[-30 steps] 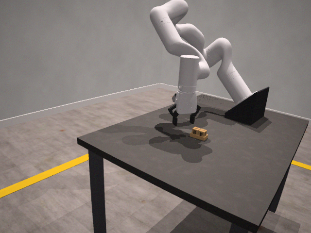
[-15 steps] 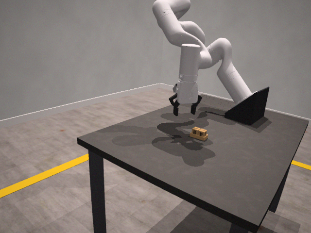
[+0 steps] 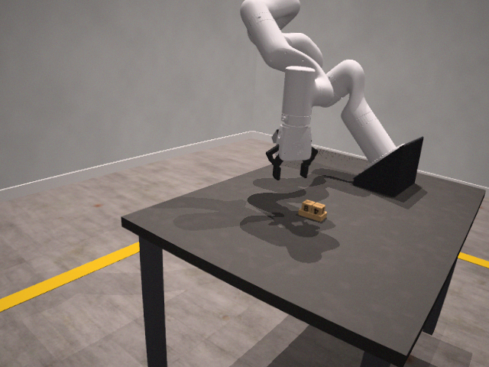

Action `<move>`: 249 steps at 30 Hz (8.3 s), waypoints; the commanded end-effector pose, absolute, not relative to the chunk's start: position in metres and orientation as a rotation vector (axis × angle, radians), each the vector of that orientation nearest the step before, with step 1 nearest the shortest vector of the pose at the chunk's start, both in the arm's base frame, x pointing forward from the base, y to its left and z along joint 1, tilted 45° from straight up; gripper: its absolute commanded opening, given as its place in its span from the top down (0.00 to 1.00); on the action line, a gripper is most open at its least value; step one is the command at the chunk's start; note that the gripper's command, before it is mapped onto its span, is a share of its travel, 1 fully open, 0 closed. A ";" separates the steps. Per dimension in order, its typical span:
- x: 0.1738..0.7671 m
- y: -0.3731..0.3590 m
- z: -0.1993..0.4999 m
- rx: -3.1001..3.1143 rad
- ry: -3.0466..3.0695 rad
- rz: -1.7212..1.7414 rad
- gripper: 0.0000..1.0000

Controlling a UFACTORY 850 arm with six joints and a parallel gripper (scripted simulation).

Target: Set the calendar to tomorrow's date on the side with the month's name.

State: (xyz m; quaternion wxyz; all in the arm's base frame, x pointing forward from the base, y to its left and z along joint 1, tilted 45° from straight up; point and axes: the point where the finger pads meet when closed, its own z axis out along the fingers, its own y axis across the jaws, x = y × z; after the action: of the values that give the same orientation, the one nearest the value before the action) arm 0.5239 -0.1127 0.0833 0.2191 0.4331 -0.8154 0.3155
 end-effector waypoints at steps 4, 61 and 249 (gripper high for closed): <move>0.525 -0.112 0.084 1.192 -2.262 0.877 0.00; 0.496 -0.093 0.059 -0.859 -2.904 1.240 0.00; 0.472 -0.119 0.007 -2.451 -2.425 1.120 0.51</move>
State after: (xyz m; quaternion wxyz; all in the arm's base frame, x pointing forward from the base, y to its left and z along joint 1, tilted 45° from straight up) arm 0.4707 -0.1192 0.0068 -0.2393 -0.6564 -0.6493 0.3005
